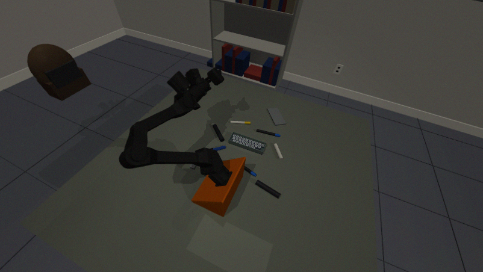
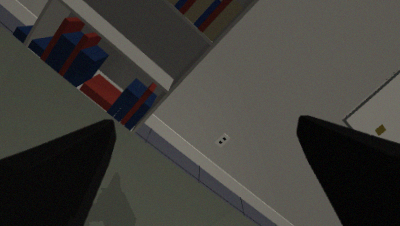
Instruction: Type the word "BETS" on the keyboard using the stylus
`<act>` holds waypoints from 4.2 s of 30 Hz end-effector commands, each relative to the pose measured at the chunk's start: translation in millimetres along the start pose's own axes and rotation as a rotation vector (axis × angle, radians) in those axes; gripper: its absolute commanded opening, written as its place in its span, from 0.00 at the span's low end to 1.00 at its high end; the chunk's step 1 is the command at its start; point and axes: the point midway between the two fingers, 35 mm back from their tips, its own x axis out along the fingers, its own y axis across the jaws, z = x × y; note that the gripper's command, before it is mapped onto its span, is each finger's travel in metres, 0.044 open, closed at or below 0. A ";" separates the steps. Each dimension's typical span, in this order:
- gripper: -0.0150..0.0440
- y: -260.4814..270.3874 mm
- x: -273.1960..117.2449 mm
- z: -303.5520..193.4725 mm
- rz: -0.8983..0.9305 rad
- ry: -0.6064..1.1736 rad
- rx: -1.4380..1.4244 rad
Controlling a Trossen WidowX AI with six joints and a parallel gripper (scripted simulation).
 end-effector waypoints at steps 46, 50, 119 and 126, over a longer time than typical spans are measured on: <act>0.25 13.9 -27.4 -335.2 0.585 1.466 0.587; 0.25 13.9 -27.4 -335.2 0.585 1.466 0.587; 0.25 -0.2 -58.3 -267.1 0.584 1.469 0.588; 0.25 1.4 -55.7 -272.3 0.574 1.460 0.597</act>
